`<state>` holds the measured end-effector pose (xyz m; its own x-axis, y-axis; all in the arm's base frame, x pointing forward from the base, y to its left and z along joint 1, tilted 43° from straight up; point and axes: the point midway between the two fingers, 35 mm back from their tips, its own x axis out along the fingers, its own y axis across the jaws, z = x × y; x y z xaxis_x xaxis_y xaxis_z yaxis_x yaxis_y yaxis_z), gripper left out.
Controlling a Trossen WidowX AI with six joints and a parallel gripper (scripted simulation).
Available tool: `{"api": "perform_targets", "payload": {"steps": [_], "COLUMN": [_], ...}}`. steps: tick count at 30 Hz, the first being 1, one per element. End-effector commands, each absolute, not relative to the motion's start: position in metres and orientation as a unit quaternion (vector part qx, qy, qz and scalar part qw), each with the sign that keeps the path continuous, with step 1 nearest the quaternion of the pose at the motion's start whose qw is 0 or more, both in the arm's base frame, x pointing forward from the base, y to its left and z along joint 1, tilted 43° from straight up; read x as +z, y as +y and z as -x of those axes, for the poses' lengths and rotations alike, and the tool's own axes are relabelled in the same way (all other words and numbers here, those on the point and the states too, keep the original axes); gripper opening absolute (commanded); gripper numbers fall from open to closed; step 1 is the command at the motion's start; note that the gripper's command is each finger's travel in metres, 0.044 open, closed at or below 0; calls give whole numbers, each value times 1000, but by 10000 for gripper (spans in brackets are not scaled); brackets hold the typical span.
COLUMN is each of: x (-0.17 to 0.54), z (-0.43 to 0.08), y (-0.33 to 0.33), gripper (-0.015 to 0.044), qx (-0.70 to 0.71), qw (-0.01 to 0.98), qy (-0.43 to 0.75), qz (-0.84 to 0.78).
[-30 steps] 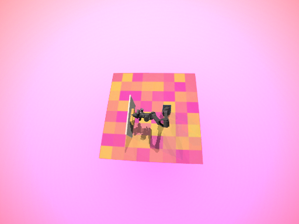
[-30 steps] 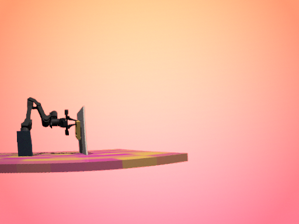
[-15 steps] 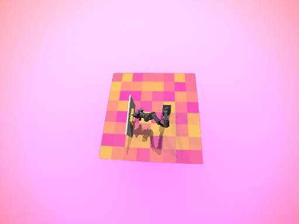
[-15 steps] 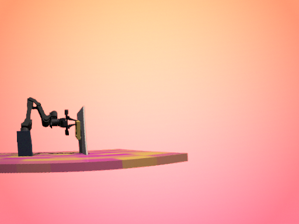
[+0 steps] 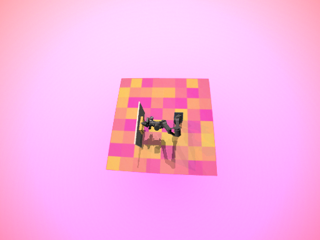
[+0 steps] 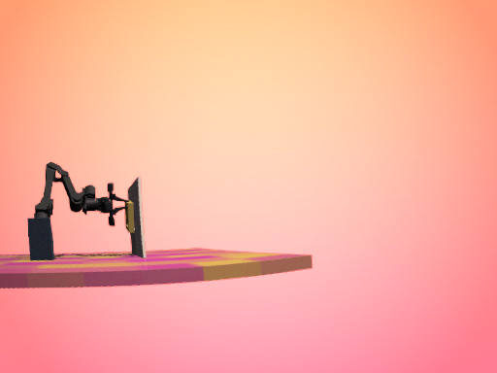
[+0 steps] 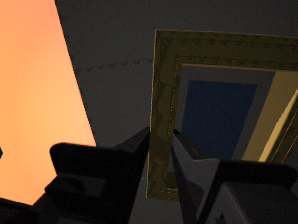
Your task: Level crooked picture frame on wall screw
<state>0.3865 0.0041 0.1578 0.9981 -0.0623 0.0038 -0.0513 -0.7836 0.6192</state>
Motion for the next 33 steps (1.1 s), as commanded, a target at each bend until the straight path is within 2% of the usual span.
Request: {"api": "perform_targets", "payload": {"steps": [1,33], "x": [159,155], "z": [-387,-387], "y": [3,7], "gripper": [0,0], "qx": [-7,-7], "qw": [328,330], "qy": [-36,-36], "qz": [-944,-943]}}
